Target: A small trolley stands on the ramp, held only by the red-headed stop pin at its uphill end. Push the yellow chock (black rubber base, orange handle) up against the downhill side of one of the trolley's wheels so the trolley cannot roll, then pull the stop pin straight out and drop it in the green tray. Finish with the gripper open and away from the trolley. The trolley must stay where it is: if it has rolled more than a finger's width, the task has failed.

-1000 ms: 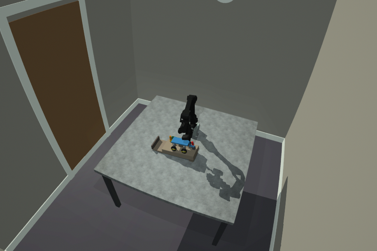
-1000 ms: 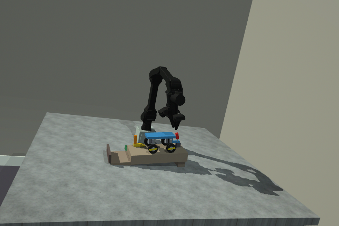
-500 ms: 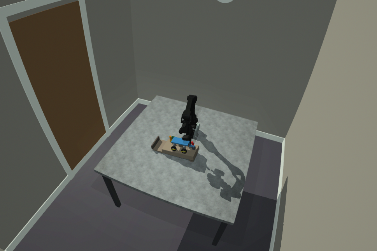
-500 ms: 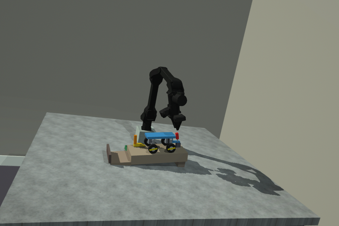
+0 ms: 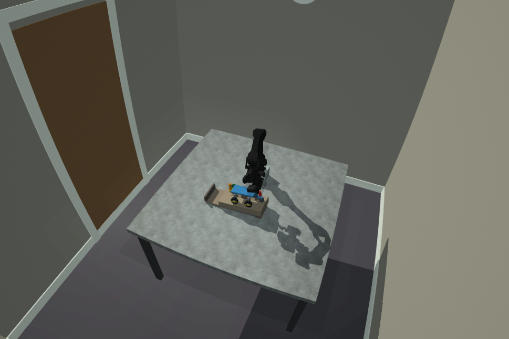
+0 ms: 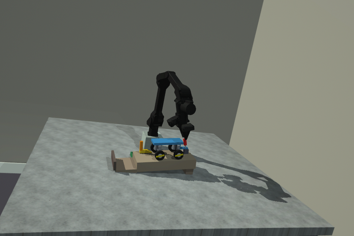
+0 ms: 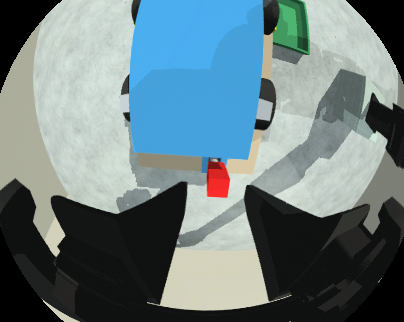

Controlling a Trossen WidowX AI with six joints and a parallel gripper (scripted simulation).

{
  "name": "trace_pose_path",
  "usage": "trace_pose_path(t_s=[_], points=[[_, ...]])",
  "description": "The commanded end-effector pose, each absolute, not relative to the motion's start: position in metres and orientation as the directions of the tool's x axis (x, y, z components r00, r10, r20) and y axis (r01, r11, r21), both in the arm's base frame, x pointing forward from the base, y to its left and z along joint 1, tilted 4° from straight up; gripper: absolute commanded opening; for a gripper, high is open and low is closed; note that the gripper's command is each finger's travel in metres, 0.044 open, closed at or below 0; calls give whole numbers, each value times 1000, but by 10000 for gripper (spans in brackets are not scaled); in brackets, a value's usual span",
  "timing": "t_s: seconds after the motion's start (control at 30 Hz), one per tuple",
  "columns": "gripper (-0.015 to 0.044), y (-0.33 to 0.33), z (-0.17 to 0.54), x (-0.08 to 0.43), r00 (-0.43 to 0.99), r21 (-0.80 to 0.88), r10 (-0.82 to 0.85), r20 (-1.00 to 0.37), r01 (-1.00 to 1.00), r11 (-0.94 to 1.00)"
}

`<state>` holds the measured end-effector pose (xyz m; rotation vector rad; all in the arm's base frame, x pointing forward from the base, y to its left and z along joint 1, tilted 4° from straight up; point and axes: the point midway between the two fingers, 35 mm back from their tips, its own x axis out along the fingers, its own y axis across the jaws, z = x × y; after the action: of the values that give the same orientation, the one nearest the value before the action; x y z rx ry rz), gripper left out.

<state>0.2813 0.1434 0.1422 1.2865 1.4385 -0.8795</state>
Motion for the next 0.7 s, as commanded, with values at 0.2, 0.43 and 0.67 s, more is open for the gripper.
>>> trace_pose_path(t_s=[0.2,0.43,0.67], points=[[190,146,134,281,33,83,275,-961,981,175],[190,149,125,282,33,83,276,-961,981,175],[190,151,116,283,33,83,276,-961,981,174]])
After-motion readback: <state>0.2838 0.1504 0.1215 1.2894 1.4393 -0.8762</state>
